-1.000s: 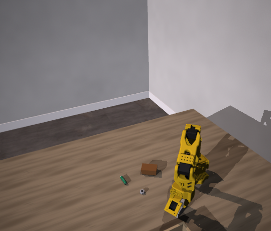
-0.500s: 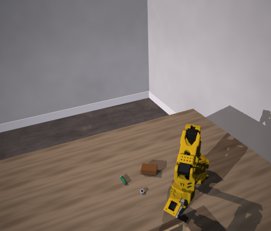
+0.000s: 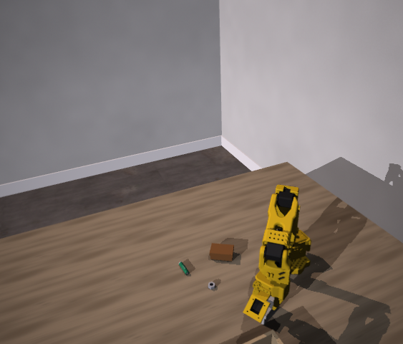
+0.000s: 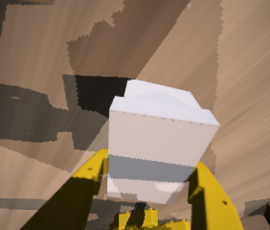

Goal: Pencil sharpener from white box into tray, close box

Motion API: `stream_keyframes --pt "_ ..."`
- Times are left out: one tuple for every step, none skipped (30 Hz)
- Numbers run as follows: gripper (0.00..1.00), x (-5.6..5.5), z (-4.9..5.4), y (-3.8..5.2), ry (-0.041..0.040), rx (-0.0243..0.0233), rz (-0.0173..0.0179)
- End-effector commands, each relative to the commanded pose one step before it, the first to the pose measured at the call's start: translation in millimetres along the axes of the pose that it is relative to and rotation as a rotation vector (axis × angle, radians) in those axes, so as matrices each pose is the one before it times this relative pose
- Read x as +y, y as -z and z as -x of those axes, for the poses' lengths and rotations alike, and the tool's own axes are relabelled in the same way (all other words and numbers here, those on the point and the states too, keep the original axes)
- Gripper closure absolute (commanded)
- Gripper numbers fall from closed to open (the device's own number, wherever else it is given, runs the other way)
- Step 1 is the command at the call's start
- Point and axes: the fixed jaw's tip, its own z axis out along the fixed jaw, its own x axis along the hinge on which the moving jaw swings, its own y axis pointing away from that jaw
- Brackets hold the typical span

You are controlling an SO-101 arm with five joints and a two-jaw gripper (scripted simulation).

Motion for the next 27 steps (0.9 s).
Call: stream_keyframes --pt "0.77 3.32 5.05 4.828 -0.00083 -0.03060 0.01148" --pt "0.77 0.03 0.04 -0.031 0.00000 0.00000 0.00000" --pt "0.77 0.07 0.07 -0.081 0.00000 0.00000 0.00000" --pt "0.77 0.11 0.12 -0.124 0.00000 0.00000 0.00000" --pt "0.77 0.15 0.16 -0.174 0.00000 0.00000 0.00000" --pt "0.77 0.18 0.19 -0.211 0.00000 0.00000 0.00000" --pt "0.77 0.20 0.22 -0.242 0.00000 0.00000 0.00000" --pt "0.77 0.21 0.23 -0.248 0.00000 0.00000 0.00000" --pt "0.77 0.20 0.22 -0.242 0.00000 0.00000 0.00000" --pt "0.77 0.18 0.20 -0.217 0.00000 0.00000 0.00000" --pt "0.77 0.15 0.16 -0.180 0.00000 0.00000 0.00000" --pt "0.77 0.11 0.12 -0.124 0.00000 0.00000 0.00000" --pt "0.77 0.07 0.07 -0.081 0.00000 0.00000 0.00000" --pt "0.77 0.02 0.03 -0.037 0.00000 0.00000 0.00000" --pt "0.77 0.01 0.01 0.000 0.00000 0.00000 0.00000" --pt "0.77 0.00 0.00 0.000 0.00000 0.00000 0.00000" --pt "0.77 0.00 0.00 0.000 0.00000 0.00000 0.00000" --pt "0.77 0.00 0.00 -0.004 -0.00001 -0.00001 0.00002" --pt "0.77 0.00 0.00 0.000 0.00000 0.00000 0.00000" --pt "0.77 0.00 0.00 0.000 0.00000 0.00000 0.00000" --pt "0.77 0.00 0.00 0.000 0.00000 0.00000 0.00000" --pt "0.77 0.00 0.00 0.000 0.00000 0.00000 0.00000" --pt "0.77 0.00 0.00 0.000 0.00000 0.00000 0.00000" --pt "0.77 0.00 0.00 0.000 0.00000 0.00000 0.00000" --pt "0.77 0.00 0.00 0.000 0.00000 0.00000 0.00000" --pt "0.77 0.00 0.00 0.000 0.00000 0.00000 0.00000" --pt "0.77 0.00 0.00 0.000 0.00000 0.00000 0.00000"
